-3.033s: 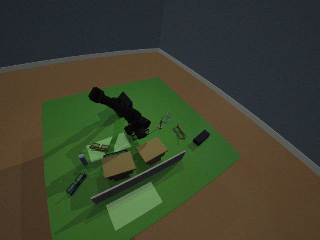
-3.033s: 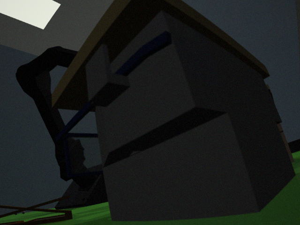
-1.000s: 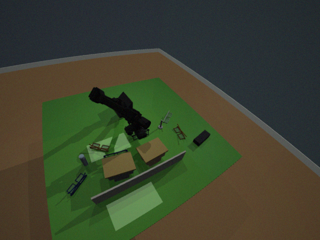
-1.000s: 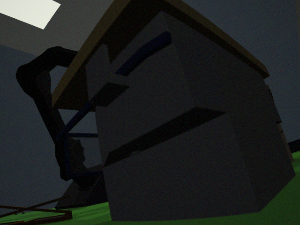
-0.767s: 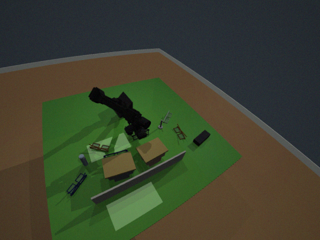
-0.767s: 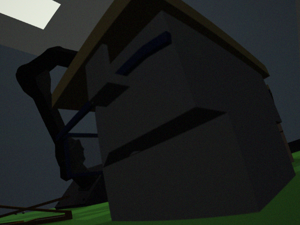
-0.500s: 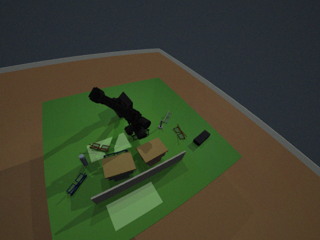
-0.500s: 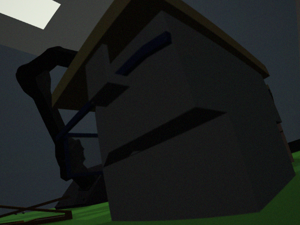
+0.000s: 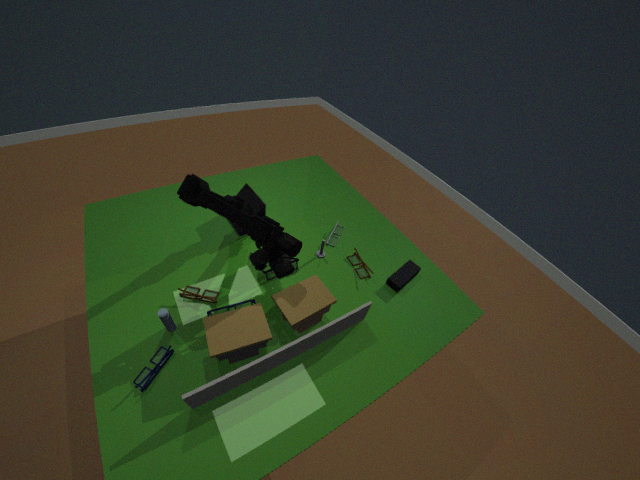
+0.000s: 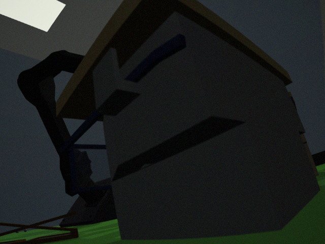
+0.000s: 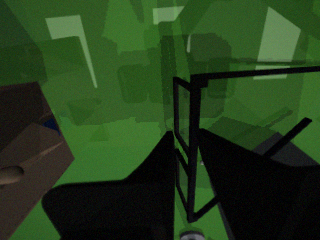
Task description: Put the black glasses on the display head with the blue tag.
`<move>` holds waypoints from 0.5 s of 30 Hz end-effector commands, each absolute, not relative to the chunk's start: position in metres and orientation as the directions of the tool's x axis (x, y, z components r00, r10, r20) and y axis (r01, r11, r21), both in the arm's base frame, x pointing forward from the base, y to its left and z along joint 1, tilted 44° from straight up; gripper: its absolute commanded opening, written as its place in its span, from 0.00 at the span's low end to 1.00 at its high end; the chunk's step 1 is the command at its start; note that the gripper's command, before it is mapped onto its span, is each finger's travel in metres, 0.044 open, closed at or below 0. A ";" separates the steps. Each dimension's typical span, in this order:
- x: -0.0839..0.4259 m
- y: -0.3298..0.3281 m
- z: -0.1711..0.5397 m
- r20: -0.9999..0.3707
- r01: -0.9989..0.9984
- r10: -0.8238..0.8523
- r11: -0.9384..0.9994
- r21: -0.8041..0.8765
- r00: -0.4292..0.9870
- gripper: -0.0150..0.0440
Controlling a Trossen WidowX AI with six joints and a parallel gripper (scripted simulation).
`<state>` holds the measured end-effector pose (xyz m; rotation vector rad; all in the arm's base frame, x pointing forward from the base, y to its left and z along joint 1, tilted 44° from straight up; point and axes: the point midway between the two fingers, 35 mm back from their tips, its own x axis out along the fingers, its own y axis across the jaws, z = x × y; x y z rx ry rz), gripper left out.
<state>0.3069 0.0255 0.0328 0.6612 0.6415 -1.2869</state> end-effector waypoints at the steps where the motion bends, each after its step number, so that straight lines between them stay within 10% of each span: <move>1: 0.307 0.023 0.031 -0.747 0.986 -0.646 0.149 0.077 0.157 0.36; 15: 0.307 0.027 0.035 -0.747 0.986 -0.647 0.148 0.076 0.155 0.25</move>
